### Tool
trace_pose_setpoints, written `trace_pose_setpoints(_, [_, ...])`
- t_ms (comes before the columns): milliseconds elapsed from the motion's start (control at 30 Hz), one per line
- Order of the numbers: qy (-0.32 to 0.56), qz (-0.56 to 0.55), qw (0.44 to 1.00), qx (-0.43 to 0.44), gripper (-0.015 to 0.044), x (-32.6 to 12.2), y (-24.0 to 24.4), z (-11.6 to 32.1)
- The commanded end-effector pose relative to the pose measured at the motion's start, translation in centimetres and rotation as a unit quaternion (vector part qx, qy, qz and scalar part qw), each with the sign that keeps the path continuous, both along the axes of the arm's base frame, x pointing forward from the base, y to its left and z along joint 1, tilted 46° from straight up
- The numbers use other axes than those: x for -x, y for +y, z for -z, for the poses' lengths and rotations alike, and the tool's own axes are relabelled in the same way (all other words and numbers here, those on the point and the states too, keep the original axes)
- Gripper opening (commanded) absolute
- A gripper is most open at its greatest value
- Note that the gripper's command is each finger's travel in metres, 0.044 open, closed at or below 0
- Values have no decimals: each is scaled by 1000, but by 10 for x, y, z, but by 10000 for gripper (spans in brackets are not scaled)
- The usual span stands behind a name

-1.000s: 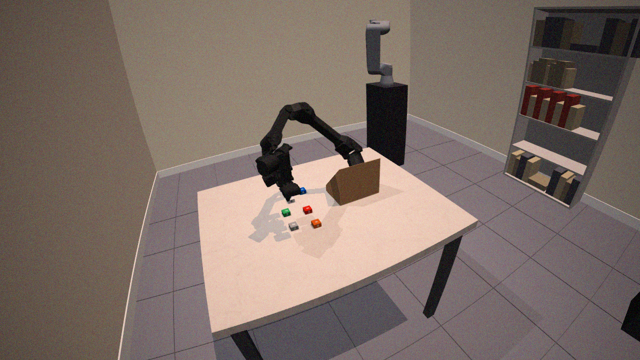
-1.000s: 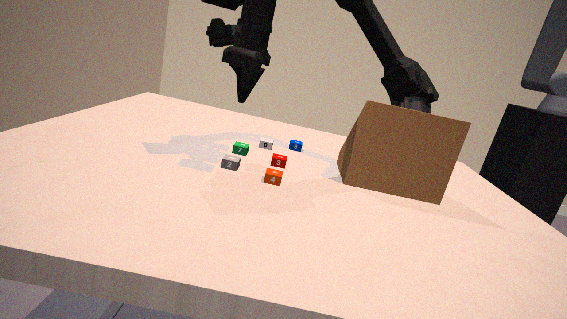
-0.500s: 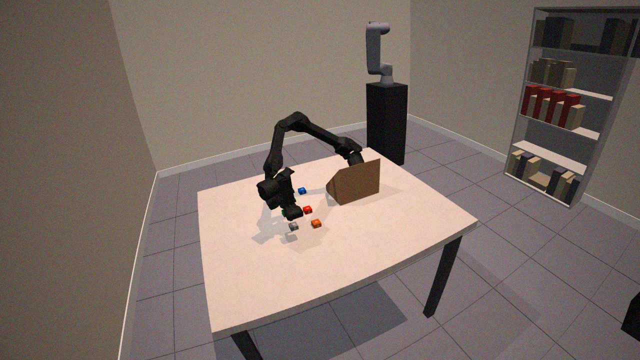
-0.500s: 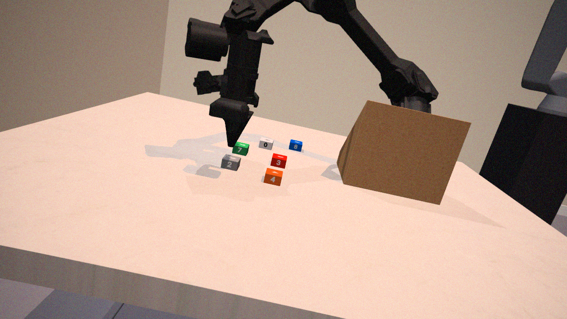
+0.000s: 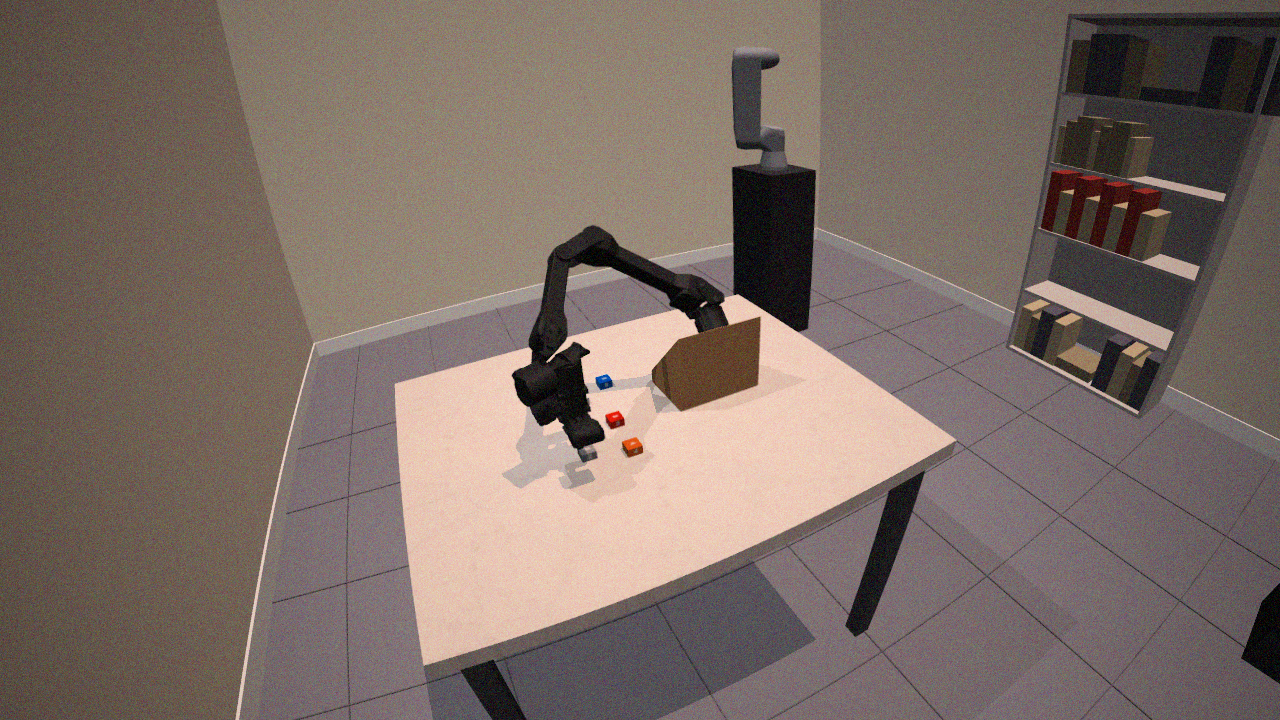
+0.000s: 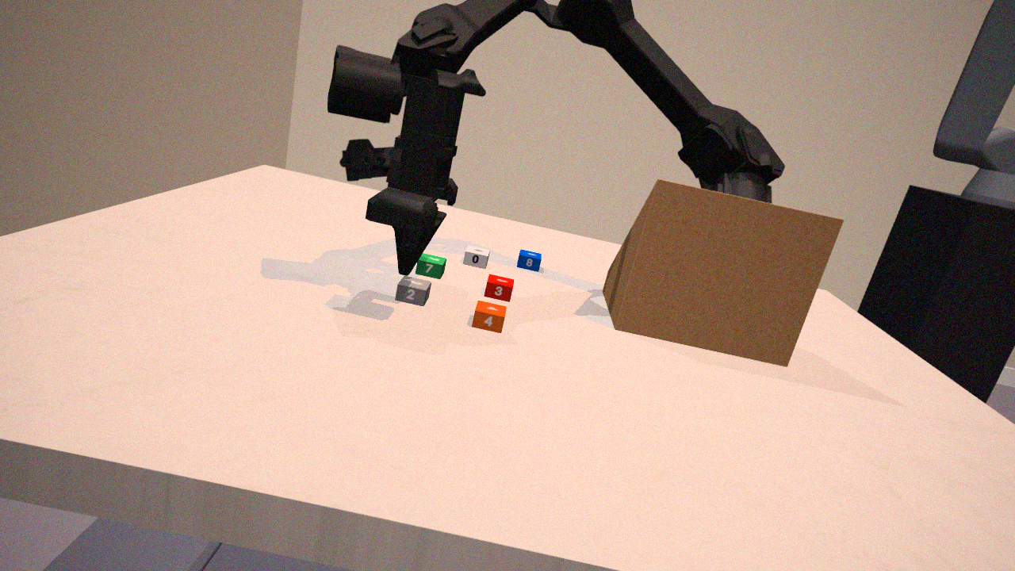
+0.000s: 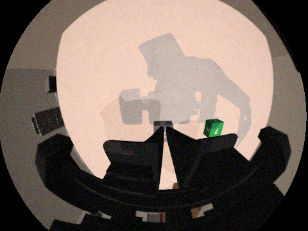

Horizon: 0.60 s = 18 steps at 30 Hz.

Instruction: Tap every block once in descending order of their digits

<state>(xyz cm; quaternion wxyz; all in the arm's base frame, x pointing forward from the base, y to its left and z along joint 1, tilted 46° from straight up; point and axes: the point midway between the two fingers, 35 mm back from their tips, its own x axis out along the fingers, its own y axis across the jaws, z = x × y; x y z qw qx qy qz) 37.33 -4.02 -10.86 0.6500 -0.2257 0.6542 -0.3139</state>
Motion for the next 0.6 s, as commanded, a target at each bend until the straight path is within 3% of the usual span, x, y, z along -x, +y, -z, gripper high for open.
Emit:
trace_pose_setpoints(0, [4,-2,1000,2,20,2,-5,7])
trace_pose_setpoints(567, [4,-2,1000,2,20,1,14,-12])
